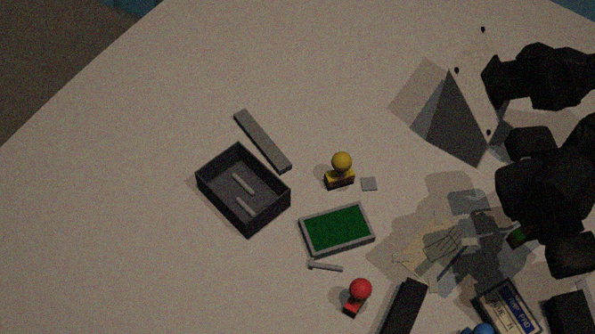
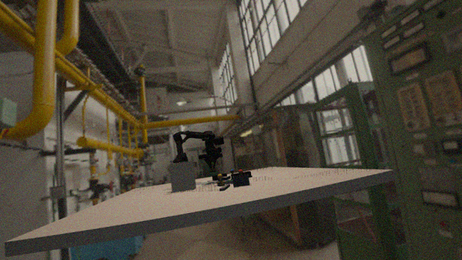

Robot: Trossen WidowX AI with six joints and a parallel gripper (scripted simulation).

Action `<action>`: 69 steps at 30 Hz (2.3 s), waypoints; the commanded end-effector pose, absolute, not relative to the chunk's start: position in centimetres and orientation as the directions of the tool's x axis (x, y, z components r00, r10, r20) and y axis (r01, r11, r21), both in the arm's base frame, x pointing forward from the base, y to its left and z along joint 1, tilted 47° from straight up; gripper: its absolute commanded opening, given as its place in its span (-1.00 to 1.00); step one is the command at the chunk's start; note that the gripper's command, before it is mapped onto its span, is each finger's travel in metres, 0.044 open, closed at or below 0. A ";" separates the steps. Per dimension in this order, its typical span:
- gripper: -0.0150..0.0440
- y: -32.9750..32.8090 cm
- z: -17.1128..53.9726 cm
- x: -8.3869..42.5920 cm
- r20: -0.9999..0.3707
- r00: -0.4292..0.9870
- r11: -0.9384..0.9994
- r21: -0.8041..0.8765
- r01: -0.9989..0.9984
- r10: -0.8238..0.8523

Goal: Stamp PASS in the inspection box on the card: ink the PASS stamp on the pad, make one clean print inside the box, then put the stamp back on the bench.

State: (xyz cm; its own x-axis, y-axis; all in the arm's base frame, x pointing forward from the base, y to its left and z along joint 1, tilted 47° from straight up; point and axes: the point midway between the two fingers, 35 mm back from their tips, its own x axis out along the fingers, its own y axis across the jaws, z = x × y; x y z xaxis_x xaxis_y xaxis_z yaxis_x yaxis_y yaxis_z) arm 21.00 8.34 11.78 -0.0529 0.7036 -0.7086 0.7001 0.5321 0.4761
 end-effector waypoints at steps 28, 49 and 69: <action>-0.49 11.8 9.1 20.7 -0.708 -0.050 0.529 0.476 0.702 0.704; -0.31 13.4 7.6 20.5 -0.707 -0.049 0.530 0.480 0.699 0.705; 0.40 5.2 15.1 21.0 -0.709 -0.053 0.530 0.473 0.703 0.703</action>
